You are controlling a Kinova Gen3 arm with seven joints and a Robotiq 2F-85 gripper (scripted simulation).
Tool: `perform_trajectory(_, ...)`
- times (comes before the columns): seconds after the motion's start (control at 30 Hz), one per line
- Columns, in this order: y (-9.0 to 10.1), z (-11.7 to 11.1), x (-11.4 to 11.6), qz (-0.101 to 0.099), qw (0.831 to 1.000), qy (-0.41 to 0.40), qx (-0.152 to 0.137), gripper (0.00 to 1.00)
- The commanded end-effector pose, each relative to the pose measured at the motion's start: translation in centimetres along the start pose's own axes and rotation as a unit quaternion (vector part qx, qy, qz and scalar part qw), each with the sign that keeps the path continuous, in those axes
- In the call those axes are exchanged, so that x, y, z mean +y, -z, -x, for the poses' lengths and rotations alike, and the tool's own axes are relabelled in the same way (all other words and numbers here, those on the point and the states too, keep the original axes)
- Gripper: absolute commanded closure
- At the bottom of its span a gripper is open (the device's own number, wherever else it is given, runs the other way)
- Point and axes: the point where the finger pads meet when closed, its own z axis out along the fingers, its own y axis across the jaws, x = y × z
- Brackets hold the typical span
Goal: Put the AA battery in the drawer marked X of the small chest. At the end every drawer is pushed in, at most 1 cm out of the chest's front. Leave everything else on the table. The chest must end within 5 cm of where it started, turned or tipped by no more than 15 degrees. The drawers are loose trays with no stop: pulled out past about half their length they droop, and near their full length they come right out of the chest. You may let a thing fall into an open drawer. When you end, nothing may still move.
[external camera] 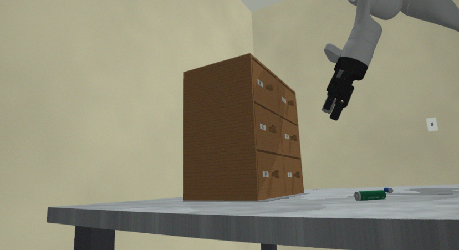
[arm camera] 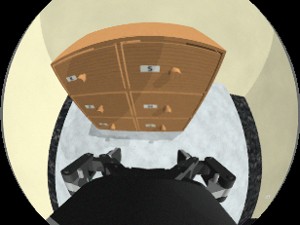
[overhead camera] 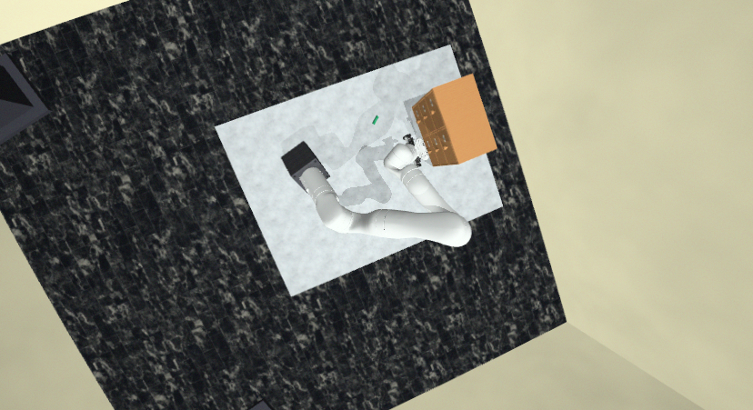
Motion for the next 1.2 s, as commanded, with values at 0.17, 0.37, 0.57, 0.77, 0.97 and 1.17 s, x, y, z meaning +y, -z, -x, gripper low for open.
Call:
perform_trajectory(0.17,-0.9,0.7,0.0,0.002,1.000,0.008,0.021,0.00)
perform_trajectory(0.37,-1.6,0.6,0.0,0.002,0.999,0.008,0.053,0.00)
perform_trajectory(0.57,-2.4,0.4,0.0,0.001,0.996,0.008,0.085,0.00)
perform_trajectory(0.77,-2.9,0.3,0.0,0.001,0.994,0.008,0.106,0.00)
perform_trajectory(0.97,-3.6,0.2,0.0,0.001,0.991,0.008,0.136,0.00)
perform_trajectory(1.17,-4.2,0.1,0.0,0.001,0.987,0.008,0.159,0.00)
